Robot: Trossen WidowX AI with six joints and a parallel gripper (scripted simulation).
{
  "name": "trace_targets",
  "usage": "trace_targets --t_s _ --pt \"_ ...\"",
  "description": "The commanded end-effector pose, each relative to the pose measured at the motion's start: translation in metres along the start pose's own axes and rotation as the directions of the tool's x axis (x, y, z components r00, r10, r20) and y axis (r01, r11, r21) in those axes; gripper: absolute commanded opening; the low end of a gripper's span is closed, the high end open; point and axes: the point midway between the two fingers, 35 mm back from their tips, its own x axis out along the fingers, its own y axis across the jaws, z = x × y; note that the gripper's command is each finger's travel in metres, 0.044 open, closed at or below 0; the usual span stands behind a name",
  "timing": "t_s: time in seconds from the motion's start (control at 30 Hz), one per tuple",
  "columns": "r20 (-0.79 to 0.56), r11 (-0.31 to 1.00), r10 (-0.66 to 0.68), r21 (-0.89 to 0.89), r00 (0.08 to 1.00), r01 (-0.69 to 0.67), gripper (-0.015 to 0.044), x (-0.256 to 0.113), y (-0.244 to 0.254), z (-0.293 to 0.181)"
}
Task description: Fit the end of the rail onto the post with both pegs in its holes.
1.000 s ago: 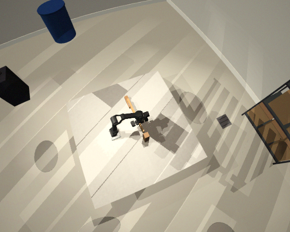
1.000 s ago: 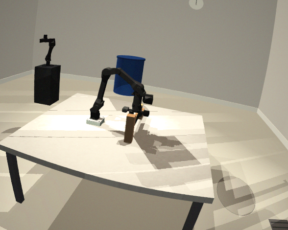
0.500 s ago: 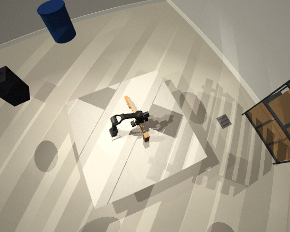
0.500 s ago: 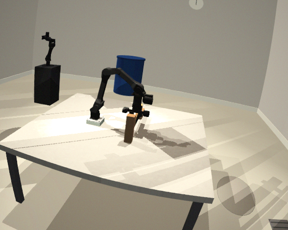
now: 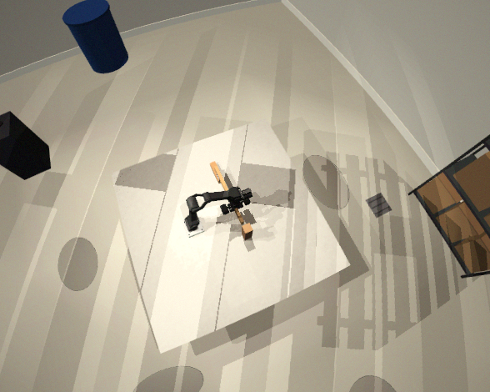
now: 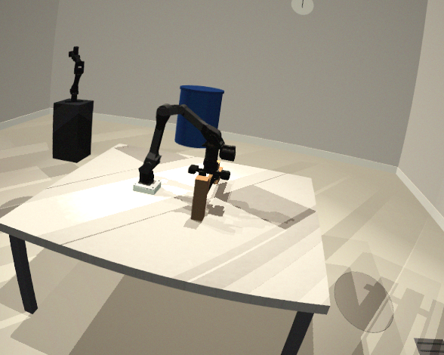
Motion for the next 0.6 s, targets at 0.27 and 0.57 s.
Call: trace_targets --t_s 0.27,0.57 --pt "0.003 1.000 0.000 0.001 1.000 0.000 0.0000 0.0024 0.0010 0.0005" --pt "0.003 1.000 0.000 0.001 1.000 0.000 0.0000 -0.0004 0.0012 0.0004"
